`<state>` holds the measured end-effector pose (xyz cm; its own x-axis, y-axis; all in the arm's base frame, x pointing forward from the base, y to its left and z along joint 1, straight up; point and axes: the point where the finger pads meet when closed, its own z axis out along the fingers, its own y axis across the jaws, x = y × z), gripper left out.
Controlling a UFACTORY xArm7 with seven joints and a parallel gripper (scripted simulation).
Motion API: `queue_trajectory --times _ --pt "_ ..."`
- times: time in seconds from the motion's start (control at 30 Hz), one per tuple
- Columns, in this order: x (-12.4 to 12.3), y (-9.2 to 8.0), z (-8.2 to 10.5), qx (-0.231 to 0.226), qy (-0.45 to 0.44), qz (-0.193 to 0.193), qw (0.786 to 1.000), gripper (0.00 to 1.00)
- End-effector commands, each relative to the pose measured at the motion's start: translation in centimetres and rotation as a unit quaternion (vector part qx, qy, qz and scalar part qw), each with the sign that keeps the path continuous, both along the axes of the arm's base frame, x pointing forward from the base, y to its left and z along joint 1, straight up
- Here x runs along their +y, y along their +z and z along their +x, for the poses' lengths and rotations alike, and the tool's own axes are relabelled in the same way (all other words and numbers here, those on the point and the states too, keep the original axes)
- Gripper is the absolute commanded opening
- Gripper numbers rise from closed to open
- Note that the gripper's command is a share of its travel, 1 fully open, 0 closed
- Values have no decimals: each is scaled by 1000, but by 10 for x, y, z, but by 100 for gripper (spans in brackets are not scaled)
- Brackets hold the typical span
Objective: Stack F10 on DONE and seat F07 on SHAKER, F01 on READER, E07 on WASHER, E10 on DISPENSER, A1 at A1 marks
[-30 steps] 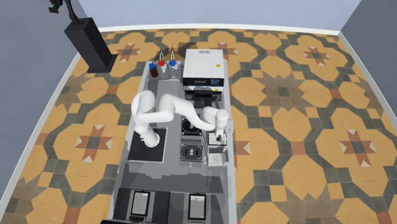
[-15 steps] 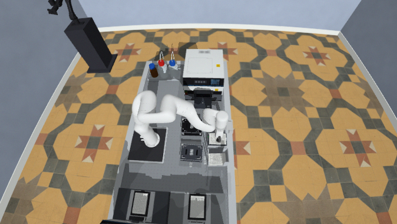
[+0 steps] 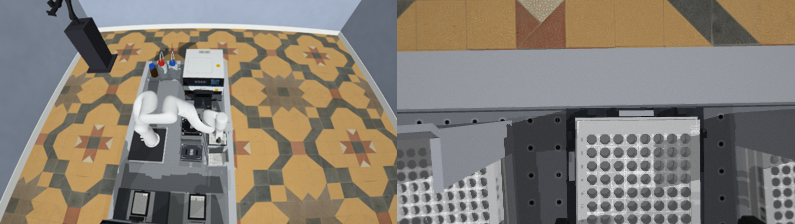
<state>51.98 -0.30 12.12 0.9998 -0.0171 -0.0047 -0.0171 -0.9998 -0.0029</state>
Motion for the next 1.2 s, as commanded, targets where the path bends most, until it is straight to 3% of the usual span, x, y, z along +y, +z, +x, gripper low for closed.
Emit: queue_trajectory --times 0.0,0.43,1.17 --pt "0 -4 1 -2 0 0 1000 100" --pt "0 -18 1 -2 0 0 1000 100" --pt "0 -21 1 -2 0 0 1000 100"
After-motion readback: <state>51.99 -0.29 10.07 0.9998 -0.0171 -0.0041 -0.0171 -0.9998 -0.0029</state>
